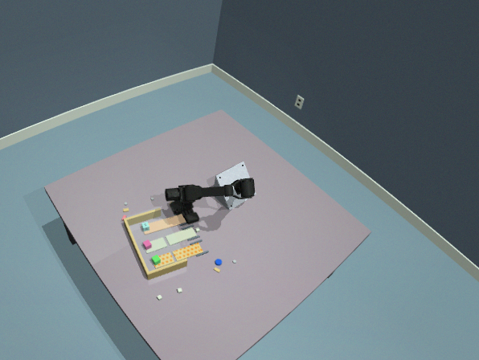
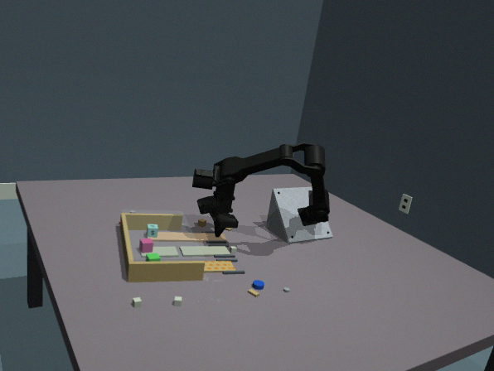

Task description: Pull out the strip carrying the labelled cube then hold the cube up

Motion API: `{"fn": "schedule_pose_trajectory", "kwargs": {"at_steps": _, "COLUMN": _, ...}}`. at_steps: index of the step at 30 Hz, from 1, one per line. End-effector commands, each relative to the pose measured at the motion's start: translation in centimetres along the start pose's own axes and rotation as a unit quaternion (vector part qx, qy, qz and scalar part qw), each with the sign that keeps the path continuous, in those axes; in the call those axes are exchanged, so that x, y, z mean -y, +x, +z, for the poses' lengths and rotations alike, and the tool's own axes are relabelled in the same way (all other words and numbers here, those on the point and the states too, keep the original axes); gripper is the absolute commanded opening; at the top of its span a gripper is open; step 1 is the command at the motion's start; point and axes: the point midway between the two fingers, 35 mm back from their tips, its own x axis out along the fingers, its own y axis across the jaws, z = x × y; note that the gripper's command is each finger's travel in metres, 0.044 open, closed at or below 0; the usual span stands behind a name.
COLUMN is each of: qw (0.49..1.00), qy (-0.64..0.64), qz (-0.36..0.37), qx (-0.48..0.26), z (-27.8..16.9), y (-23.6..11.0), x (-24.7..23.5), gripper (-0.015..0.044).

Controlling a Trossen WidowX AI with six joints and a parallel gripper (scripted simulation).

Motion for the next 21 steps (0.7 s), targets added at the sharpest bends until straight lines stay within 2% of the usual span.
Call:
{"fn": "schedule_pose_trajectory", "kwargs": {"at_steps": 1, "qw": 1.0, "qy": 0.001, "qz": -0.002, "qx": -0.011, "z": -1.3, "y": 0.5, "x": 0.0, "gripper": 0.0}}
{"fn": "schedule_pose_trajectory", "kwargs": {"at_steps": 21, "qw": 1.0, "qy": 0.002, "qz": -0.002, "qx": -0.012, "z": -4.3, "y": 0.5, "x": 0.1, "gripper": 0.0}}
